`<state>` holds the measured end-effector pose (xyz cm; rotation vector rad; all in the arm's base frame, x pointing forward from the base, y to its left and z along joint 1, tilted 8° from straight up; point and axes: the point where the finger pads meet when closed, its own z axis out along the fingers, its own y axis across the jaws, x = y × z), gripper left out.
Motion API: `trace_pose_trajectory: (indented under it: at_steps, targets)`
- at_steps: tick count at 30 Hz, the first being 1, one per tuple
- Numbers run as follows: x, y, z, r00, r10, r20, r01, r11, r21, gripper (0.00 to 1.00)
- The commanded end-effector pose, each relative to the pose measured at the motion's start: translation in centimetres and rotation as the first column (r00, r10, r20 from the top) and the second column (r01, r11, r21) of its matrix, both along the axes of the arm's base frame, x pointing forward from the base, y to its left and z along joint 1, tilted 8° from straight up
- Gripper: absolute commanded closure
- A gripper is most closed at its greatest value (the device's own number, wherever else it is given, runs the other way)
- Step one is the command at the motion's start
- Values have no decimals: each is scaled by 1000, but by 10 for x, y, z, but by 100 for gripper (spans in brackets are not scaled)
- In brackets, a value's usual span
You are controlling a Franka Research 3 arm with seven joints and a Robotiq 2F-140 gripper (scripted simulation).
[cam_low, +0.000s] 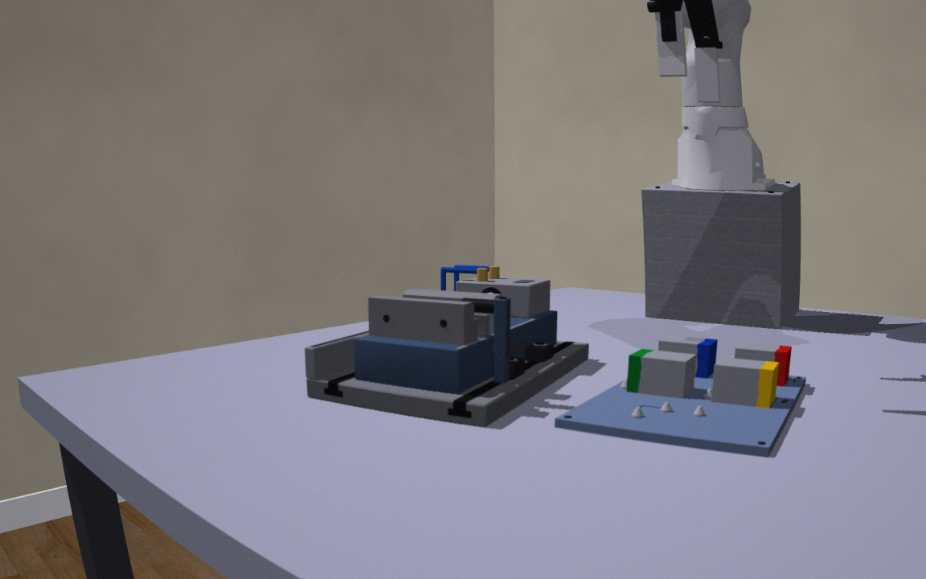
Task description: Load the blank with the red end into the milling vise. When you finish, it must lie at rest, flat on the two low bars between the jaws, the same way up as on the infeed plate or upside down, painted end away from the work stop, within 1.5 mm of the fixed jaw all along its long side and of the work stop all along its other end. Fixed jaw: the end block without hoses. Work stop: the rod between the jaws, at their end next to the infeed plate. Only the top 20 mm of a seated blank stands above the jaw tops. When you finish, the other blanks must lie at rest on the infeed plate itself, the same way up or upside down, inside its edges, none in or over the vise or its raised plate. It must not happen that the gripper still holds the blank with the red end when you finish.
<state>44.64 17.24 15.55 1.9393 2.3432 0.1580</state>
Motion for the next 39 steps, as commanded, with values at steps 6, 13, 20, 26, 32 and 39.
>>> trace_pose_trajectory:
  at_steps: [6,13,20,26,32,39]
  targets:
    - [0,0,0,1000,0,0,0,1000,0,0]
    - [0,0,0,1000,0,0,0,1000,0,0]
    - [0,0,0,1000,0,0,0,1000,0,0]
    - [7,3,-49,1000,-4,-2,4,1000,2,0]
    - [7,3,-49,1000,-4,-2,4,1000,2,0]
    - [9,4,-71,1000,-8,-5,8,1000,2,0]
